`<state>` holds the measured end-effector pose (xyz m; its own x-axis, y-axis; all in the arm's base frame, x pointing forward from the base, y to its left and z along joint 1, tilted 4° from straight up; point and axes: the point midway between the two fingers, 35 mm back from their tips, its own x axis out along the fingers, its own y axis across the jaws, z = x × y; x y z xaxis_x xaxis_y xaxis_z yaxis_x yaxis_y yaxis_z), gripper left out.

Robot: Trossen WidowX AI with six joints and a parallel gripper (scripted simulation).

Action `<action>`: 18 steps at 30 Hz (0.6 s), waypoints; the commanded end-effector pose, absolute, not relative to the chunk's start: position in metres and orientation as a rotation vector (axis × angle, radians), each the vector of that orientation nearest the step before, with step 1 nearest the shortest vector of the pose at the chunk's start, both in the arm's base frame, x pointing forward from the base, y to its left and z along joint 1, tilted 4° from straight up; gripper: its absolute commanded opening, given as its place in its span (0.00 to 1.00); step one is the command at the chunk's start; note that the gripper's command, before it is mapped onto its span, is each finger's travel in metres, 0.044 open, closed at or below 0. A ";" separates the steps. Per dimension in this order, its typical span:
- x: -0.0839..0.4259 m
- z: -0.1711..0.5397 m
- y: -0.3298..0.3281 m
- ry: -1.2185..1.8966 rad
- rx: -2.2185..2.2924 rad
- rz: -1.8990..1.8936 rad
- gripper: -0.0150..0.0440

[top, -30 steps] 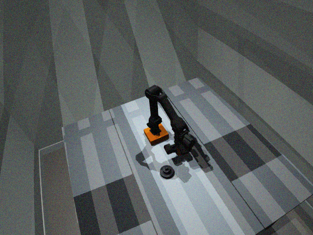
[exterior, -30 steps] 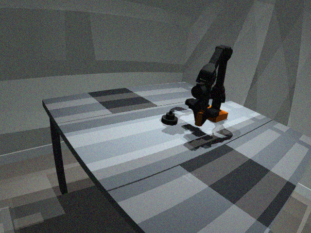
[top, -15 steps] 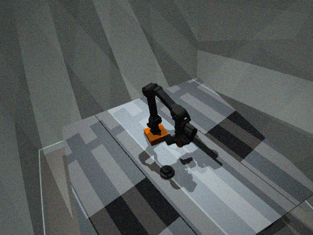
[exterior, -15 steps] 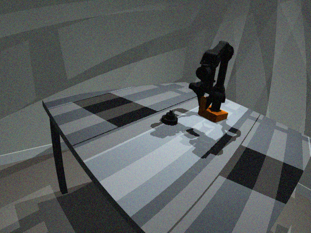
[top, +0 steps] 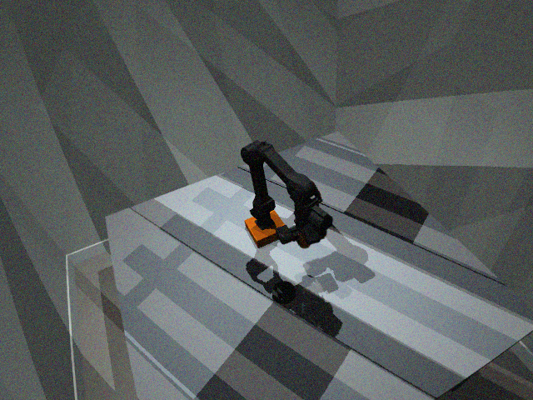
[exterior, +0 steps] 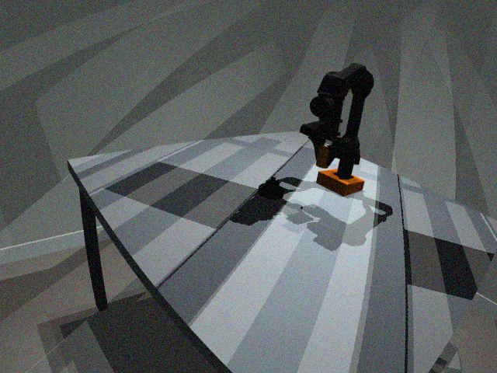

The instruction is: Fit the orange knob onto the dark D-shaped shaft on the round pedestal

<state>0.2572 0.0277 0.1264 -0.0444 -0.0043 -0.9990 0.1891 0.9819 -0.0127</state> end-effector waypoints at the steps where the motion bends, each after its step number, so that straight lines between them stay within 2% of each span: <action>1: 0.264 0.125 0.019 1.601 0.138 -0.162 0.25; 18: 0.288 0.109 -0.023 1.599 0.136 -0.161 0.25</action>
